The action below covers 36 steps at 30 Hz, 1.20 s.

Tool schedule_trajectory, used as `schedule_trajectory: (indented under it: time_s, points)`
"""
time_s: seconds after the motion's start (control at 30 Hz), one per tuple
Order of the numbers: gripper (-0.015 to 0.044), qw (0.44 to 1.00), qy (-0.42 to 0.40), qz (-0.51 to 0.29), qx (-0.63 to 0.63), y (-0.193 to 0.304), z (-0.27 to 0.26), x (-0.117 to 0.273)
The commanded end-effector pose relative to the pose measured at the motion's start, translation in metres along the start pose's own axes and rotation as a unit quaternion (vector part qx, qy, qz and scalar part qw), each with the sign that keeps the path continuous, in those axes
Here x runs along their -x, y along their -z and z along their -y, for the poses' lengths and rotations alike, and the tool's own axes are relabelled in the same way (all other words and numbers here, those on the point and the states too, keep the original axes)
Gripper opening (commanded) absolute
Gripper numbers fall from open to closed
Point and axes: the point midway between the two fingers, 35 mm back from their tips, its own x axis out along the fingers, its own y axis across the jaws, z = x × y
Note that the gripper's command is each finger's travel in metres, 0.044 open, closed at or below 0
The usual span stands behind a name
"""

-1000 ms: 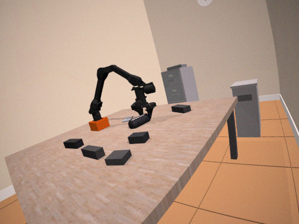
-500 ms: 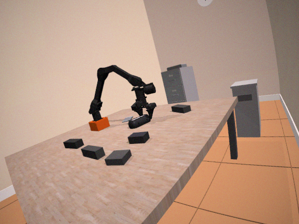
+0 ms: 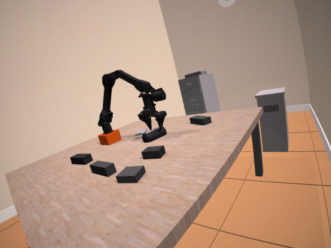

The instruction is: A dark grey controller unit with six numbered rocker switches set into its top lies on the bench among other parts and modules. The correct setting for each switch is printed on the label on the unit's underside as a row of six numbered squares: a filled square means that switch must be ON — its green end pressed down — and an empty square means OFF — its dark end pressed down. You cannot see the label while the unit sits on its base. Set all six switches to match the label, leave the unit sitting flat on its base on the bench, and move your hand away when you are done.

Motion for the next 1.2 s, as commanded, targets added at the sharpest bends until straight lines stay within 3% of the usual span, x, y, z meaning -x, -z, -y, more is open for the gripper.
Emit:
schedule_trajectory:
  time_s: [0.0, 0.6, 0.7, 0.9, 1.17]
  points:
    - [0.044, 1.0, -0.002, 0.0, 0.002, -0.016, 0.002, 0.012]
    - [0.044, 1.0, -0.002, 0.0, 0.002, -0.016, 0.002, 0.012]
    - [0.0361, 1.0, 0.001, -0.001, 0.03, -0.015, 0.001, 0.012]
    - [0.0204, 0.961, 0.019, -0.007, 0.275, -0.013, -0.004, 0.016]
    - [0.0, 0.813, 0.035, -0.03, 0.581, -0.01, -0.01, 0.021]
